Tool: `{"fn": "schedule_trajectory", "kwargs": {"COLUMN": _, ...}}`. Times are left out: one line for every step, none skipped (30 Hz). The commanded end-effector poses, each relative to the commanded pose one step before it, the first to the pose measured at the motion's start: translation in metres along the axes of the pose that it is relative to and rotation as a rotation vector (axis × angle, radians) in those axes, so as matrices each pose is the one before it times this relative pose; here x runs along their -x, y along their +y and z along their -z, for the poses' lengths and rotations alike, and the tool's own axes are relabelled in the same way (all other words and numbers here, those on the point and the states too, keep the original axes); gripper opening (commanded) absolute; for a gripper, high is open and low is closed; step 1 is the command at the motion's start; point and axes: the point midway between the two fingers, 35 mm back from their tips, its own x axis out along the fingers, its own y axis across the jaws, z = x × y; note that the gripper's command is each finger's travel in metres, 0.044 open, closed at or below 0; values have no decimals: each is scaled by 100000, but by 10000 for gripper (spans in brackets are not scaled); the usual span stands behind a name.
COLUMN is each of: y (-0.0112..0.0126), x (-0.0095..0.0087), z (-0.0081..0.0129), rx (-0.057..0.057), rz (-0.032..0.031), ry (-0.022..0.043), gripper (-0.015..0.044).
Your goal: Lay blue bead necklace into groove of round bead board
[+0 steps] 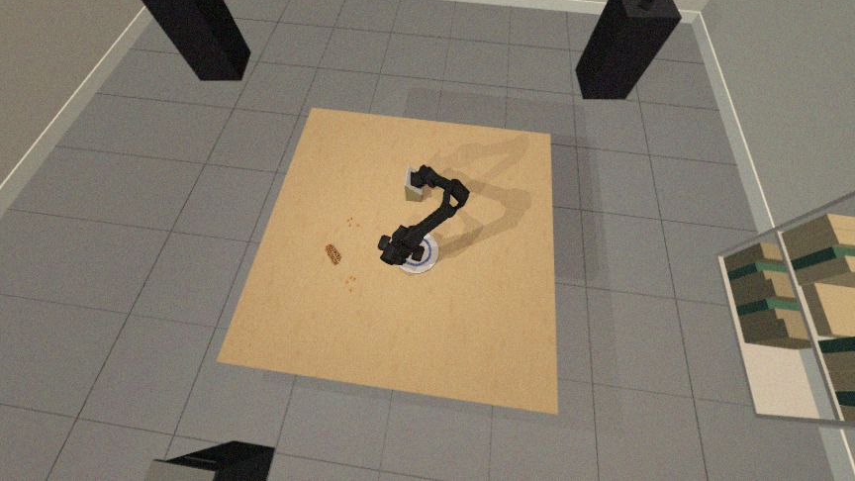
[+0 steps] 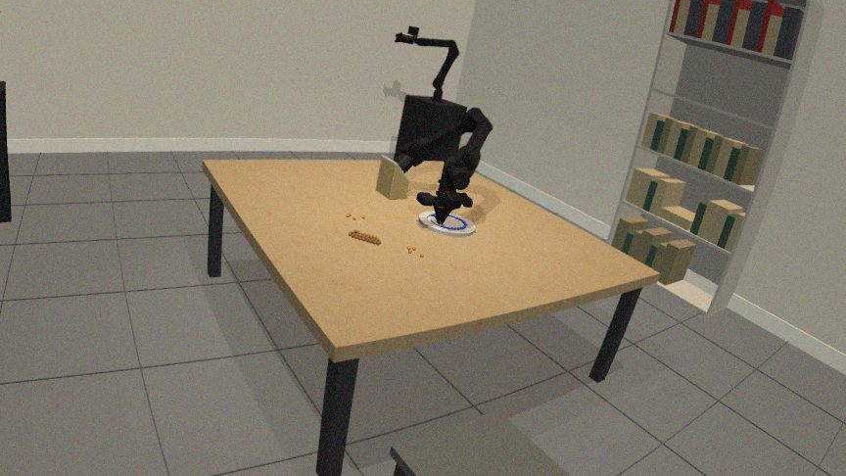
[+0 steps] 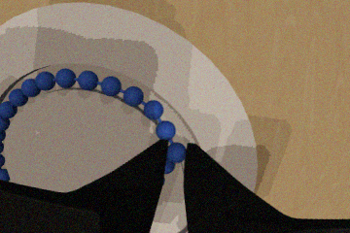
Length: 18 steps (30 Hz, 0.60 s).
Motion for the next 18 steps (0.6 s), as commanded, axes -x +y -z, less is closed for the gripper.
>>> {"fn": "schedule_trajectory", "kwargs": {"y": -248, "x": 169, "z": -247, "rx": 318, "rz": 249, "ry": -452, "gripper": 0}}
{"fn": "schedule_trajectory", "kwargs": {"y": 0, "x": 0, "z": 0, "rx": 0, "rz": 0, "ry": 0, "gripper": 0}}
{"fn": "schedule_trajectory", "kwargs": {"y": 0, "x": 0, "z": 0, "rx": 0, "rz": 0, "ry": 0, "gripper": 0}}
{"fn": "schedule_trajectory", "kwargs": {"y": 0, "x": -26, "z": 0, "rx": 0, "rz": -1, "ry": 0, "gripper": 0}}
{"fn": "schedule_trajectory", "kwargs": {"y": 0, "x": -79, "z": 0, "rx": 0, "rz": -3, "ry": 0, "gripper": 0}}
{"fn": "schedule_trajectory", "kwargs": {"y": 1, "x": -131, "z": 0, "rx": 0, "rz": -6, "ry": 1, "gripper": 0}}
{"fn": "schedule_trajectory", "kwargs": {"y": 1, "x": -162, "z": 1, "rx": 0, "rz": -8, "ry": 1, "gripper": 0}}
{"fn": "schedule_trajectory", "kwargs": {"y": 2, "x": -162, "z": 2, "rx": 0, "rz": -9, "ry": 2, "gripper": 0}}
{"fn": "schedule_trajectory", "kwargs": {"y": 2, "x": -131, "z": 2, "rx": 0, "rz": -8, "ry": 2, "gripper": 0}}
{"fn": "schedule_trajectory", "kwargs": {"y": 1, "x": -78, "z": 1, "rx": 0, "rz": -5, "ry": 1, "gripper": 0}}
{"fn": "schedule_trajectory", "kwargs": {"y": 0, "x": -26, "z": 1, "rx": 0, "rz": -2, "ry": 0, "gripper": 0}}
{"fn": "schedule_trajectory", "kwargs": {"y": 23, "x": 353, "z": -71, "rx": 340, "rz": -39, "ry": -224, "gripper": 26}}
{"fn": "schedule_trajectory", "kwargs": {"y": 0, "x": 0, "z": 0, "rx": 0, "rz": 0, "ry": 0, "gripper": 53}}
{"fn": "schedule_trajectory", "kwargs": {"y": 0, "x": 0, "z": 0, "rx": 0, "rz": 0, "ry": 0, "gripper": 79}}
{"fn": "schedule_trajectory", "kwargs": {"y": 0, "x": 0, "z": 0, "rx": 0, "rz": 0, "ry": 0, "gripper": 105}}
{"fn": "schedule_trajectory", "kwargs": {"y": 0, "x": 0, "z": 0, "rx": 0, "rz": 0, "ry": 0, "gripper": 131}}
{"fn": "schedule_trajectory", "kwargs": {"y": 0, "x": 0, "z": 0, "rx": 0, "rz": 0, "ry": 0, "gripper": 157}}
{"fn": "schedule_trajectory", "kwargs": {"y": 0, "x": 0, "z": 0, "rx": 0, "rz": 0, "ry": 0, "gripper": 184}}
